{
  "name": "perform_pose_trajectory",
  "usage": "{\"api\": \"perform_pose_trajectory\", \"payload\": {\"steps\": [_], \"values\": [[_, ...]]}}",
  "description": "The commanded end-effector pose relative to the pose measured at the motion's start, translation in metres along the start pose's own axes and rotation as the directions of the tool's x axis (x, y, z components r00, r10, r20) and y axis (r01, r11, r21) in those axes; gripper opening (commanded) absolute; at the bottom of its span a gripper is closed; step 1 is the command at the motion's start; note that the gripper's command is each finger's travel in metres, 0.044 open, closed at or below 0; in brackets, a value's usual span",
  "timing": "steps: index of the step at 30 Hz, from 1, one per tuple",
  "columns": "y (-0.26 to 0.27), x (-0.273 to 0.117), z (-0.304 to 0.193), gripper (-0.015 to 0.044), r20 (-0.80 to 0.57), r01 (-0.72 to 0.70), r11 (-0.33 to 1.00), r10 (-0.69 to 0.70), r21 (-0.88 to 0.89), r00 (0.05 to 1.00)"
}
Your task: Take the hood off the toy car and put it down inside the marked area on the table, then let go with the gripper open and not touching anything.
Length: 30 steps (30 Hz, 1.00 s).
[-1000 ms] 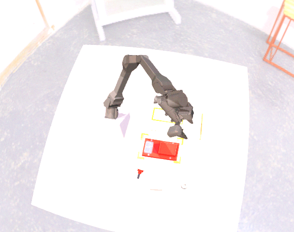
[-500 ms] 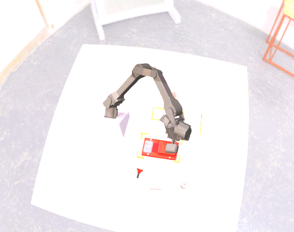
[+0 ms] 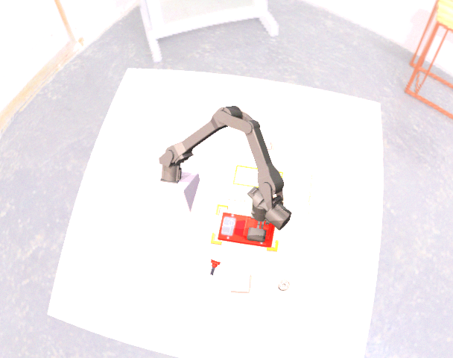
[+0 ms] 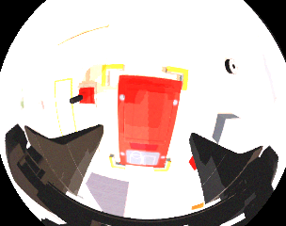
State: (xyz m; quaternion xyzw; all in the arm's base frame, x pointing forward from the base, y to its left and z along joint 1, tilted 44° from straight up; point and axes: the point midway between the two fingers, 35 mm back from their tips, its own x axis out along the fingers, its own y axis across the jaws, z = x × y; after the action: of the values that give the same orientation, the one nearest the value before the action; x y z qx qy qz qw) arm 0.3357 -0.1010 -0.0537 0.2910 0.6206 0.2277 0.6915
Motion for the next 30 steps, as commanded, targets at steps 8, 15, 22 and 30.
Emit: {"api": "perform_pose_trajectory", "payload": {"steps": [8,15,22,30], "values": [[0.0,0.008,-0.002,0.044,-0.008,-0.002,1.0,0.002,-0.001,1.0],[0.0,0.013,-0.002,0.044,-0.008,-0.002,1.0,0.002,-0.001,1.0],[0.0,0.017,-0.002,0.044,-0.008,-0.002,1.0,0.002,-0.001,1.0],[0.0,0.023,-0.002,0.044,-0.008,-0.002,1.0,0.002,-0.001,1.0]]}}
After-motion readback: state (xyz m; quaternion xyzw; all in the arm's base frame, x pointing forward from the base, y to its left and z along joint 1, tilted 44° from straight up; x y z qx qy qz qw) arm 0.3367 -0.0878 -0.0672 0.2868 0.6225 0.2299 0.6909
